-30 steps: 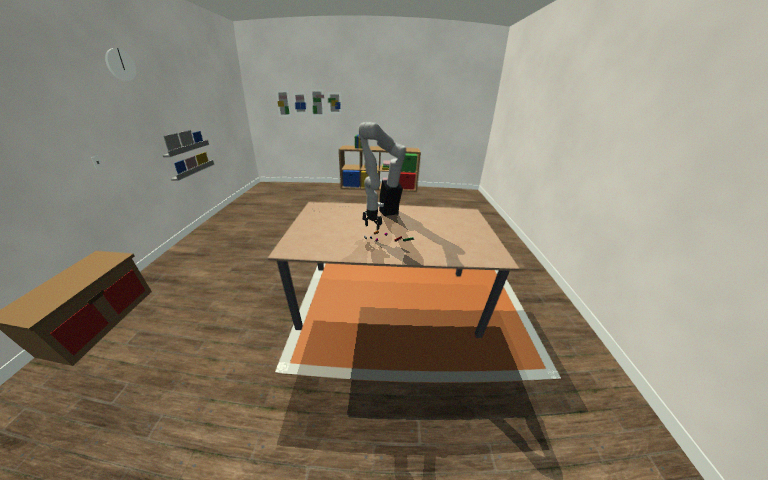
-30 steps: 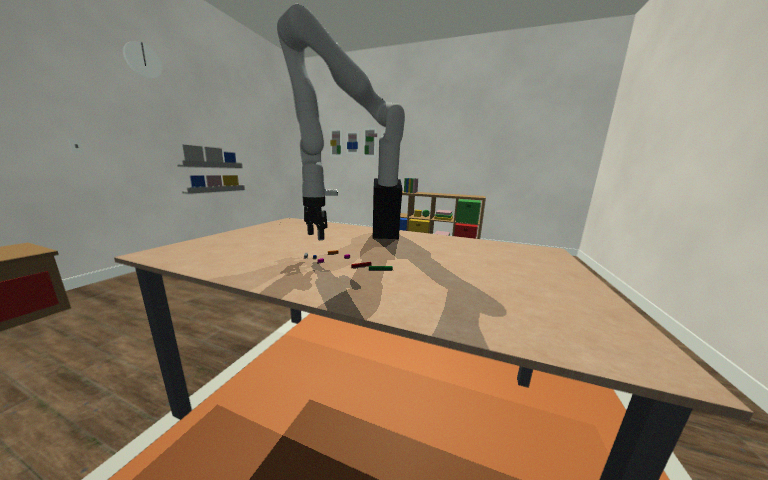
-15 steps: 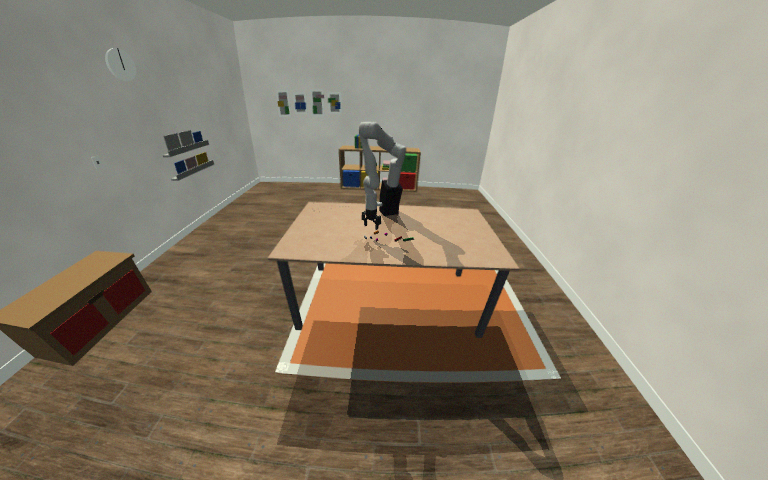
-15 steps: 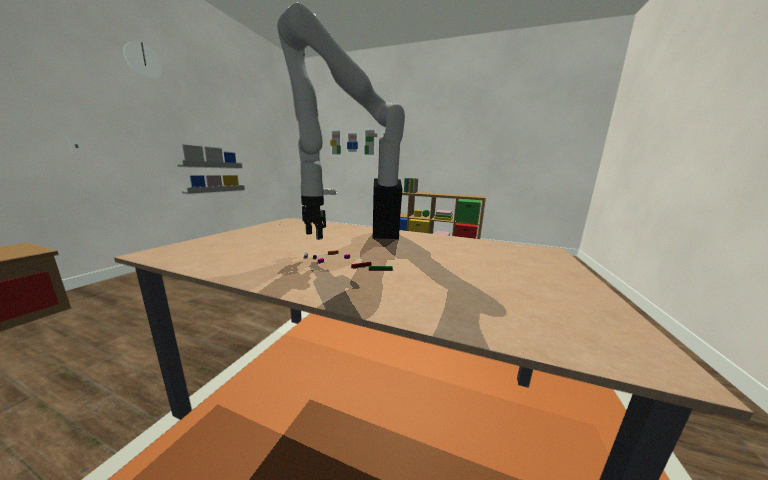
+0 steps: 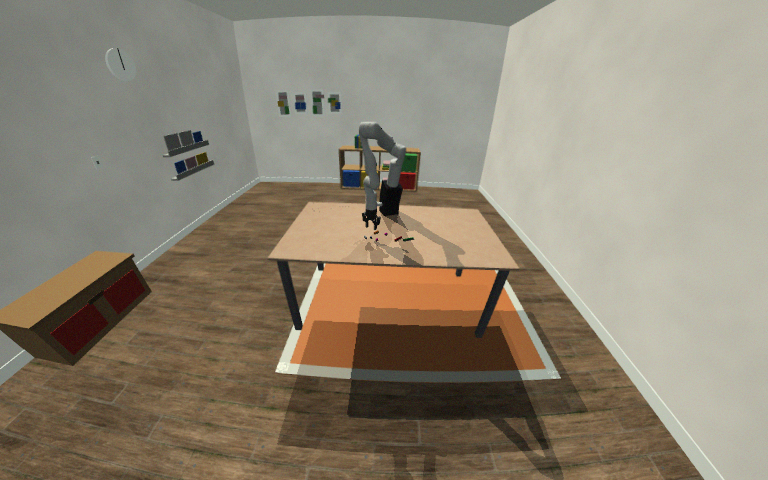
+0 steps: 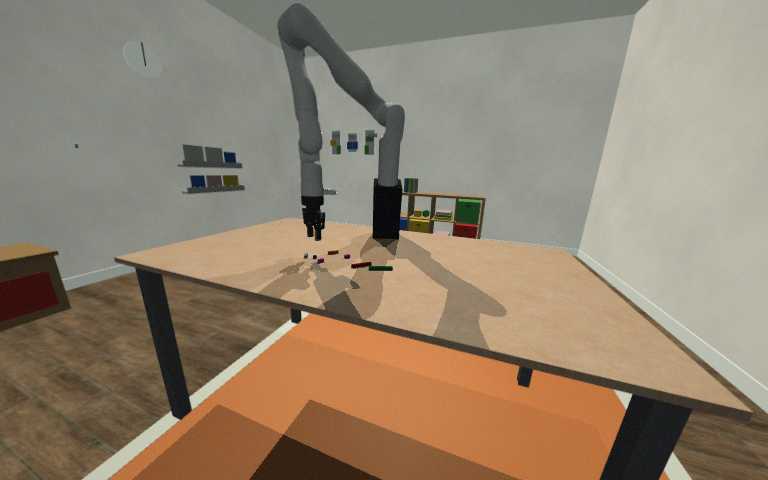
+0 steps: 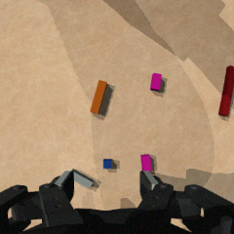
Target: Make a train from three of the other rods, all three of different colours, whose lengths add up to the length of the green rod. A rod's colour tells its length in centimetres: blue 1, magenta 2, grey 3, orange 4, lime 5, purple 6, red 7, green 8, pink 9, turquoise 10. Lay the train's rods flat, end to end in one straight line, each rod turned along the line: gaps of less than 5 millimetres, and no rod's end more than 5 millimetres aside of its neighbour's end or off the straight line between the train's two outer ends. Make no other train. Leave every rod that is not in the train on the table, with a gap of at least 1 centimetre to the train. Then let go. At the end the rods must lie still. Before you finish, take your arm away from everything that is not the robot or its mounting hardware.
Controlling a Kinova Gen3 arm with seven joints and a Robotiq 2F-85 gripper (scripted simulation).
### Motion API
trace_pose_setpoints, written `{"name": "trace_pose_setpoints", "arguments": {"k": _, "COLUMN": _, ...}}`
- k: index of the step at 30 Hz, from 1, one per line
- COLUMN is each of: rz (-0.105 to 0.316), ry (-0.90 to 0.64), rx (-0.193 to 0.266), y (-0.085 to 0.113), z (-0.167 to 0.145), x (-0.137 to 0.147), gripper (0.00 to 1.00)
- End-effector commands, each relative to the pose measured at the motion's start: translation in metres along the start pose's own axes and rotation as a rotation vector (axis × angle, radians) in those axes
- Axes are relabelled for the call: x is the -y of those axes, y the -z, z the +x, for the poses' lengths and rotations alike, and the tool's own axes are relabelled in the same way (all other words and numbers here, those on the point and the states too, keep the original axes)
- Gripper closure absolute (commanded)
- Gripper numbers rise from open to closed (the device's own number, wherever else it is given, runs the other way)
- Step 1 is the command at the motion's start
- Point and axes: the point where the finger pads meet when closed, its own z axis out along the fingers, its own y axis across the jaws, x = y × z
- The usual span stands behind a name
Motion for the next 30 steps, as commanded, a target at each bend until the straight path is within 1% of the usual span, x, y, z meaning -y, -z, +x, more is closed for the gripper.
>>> {"name": "trace_pose_setpoints", "arguments": {"k": 1, "rz": 0.000, "ry": 0.000, "rx": 0.001, "y": 0.0005, "z": -0.0006, "x": 0.0000, "gripper": 0.76}}
{"name": "trace_pose_setpoints", "arguments": {"k": 21, "rz": 0.000, "ry": 0.000, "rx": 0.001, "y": 0.0001, "z": -0.0006, "x": 0.0000, "gripper": 0.76}}
{"name": "trace_pose_setpoints", "arguments": {"k": 30, "rz": 0.000, "ry": 0.000, "rx": 0.001, "y": -0.0048, "z": -0.0006, "x": 0.0000, "gripper": 0.76}}
